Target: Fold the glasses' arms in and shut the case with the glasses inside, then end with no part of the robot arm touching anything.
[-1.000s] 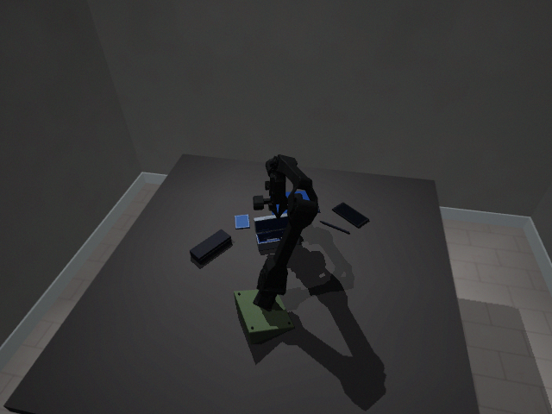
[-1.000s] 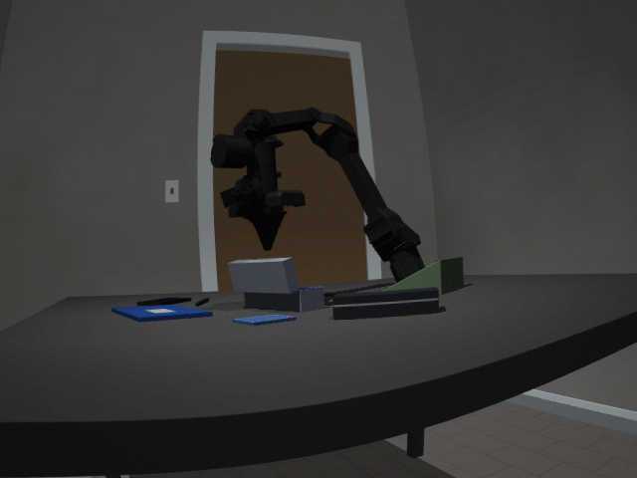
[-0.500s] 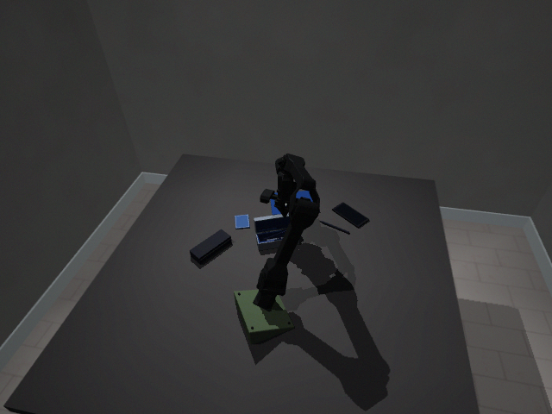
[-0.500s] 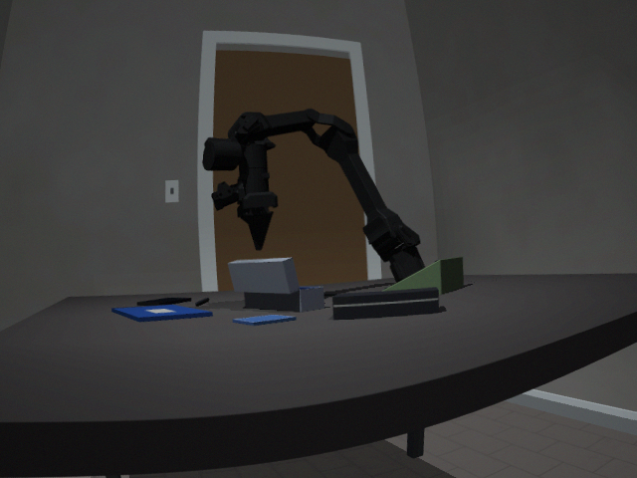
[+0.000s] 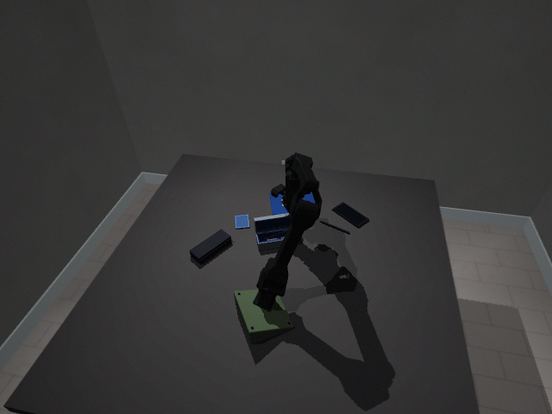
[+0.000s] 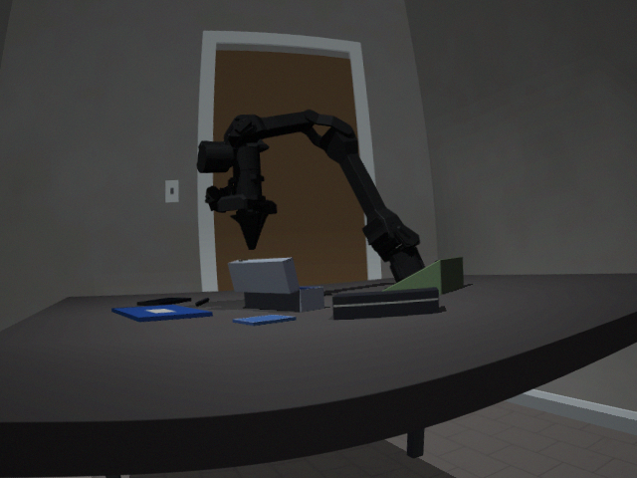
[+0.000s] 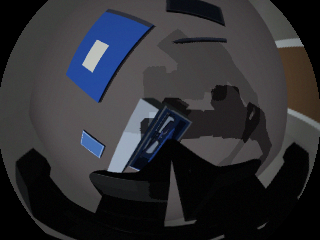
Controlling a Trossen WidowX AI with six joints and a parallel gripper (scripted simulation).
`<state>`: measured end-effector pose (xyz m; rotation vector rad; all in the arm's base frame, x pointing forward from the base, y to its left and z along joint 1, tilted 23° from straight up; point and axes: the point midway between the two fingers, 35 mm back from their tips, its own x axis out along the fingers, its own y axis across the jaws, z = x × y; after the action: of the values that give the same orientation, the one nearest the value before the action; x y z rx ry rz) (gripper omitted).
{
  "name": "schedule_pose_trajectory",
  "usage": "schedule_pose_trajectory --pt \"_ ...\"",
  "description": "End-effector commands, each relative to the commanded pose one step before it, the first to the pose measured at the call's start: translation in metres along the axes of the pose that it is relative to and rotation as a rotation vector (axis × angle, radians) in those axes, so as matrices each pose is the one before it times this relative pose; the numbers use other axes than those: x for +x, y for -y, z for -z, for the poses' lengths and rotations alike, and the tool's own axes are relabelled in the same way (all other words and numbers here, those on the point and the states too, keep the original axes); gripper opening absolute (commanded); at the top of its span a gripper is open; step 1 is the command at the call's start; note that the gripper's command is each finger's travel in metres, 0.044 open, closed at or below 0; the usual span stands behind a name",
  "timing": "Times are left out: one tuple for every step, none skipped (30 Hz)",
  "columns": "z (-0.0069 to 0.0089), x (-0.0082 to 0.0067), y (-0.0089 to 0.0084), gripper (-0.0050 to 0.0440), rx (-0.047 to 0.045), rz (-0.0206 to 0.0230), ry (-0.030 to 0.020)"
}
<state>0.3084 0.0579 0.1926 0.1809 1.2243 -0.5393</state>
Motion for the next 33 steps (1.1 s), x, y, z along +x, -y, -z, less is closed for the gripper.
schedule_pose_trajectory --pt "-0.00827 -0.00661 0.00582 0.0000 0.12856 -0.01752 0.01109" --pt "-0.00177 -0.00023 0.00136 0.0000 0.03479 0.00006 0.00064" --pt "-0.00181 -0.00023 0.00131 0.0000 0.03479 0.00005 0.00066" --pt "-0.00184 -0.00023 0.00126 0.0000 0.03479 0.00004 0.00068" --pt "-0.00188 -0.00023 0.00121 0.0000 0.03478 0.00003 0.00070" --pt "-0.00191 -0.00023 0.00116 0.0000 0.03478 0.00002 0.00072" --pt "-0.00195 -0.00023 0.00111 0.0000 0.03478 0.00000 0.00074" --pt "-0.00198 -0.00024 0.00106 0.0000 0.03478 -0.00002 0.00076" --pt "0.00000 0.00000 0.00000 0.0000 0.00000 0.00000 0.00000" --pt "0.00000 0.00000 0.00000 0.0000 0.00000 0.00000 0.00000" --pt "-0.00201 -0.00024 0.00100 0.0000 0.03478 -0.00003 0.00077" --pt "-0.00204 -0.00024 0.00095 0.0000 0.03478 -0.00005 0.00079" --pt "-0.00206 -0.00024 0.00089 0.0000 0.03478 -0.00007 0.00081" --pt "-0.00209 -0.00024 0.00083 0.0000 0.03478 -0.00009 0.00083" --pt "-0.00211 -0.00025 0.00078 0.0000 0.03478 -0.00011 0.00084" --pt "-0.00214 -0.00025 0.00072 0.0000 0.03477 -0.00013 0.00086" --pt "-0.00179 -0.00021 0.00055 0.0000 0.02879 -0.00013 0.00072" --pt "-0.00108 -0.00013 0.00030 0.0000 0.01727 -0.00008 0.00044" --pt "-0.00036 -0.00004 0.00010 0.0000 0.00576 -0.00003 0.00015" --pt "0.00000 0.00000 0.00000 0.0000 0.00000 0.00000 0.00000" --pt "0.00000 0.00000 0.00000 0.0000 0.00000 0.00000 0.00000" --pt "0.00000 0.00000 0.00000 0.0000 0.00000 0.00000 0.00000" --pt "0.00000 0.00000 0.00000 0.0000 0.00000 0.00000 0.00000" --pt "-0.00002 0.00206 -0.00019 0.0000 0.00000 0.00001 -0.00003" --pt "-0.00005 0.00618 -0.00046 0.0000 0.00001 0.00002 -0.00007" --pt "0.00000 0.00000 0.00000 0.0000 0.00000 0.00000 0.00000" --pt "0.00000 0.00000 0.00000 0.0000 0.00000 0.00000 0.00000" --pt "-0.00006 0.01031 -0.00045 0.0000 0.00001 0.00002 -0.00007" --pt "-0.00001 0.01306 0.00001 0.0000 0.00000 0.00000 0.00000" --pt "0.00006 0.01026 0.00046 0.0000 -0.00001 -0.00002 0.00006" --pt "0.00006 0.00613 0.00047 0.0000 -0.00001 -0.00002 0.00007" --pt "0.00003 0.00204 0.00019 0.0000 0.00000 -0.00001 0.00003" --pt "0.00000 0.00000 0.00000 0.0000 0.00000 0.00000 0.00000"
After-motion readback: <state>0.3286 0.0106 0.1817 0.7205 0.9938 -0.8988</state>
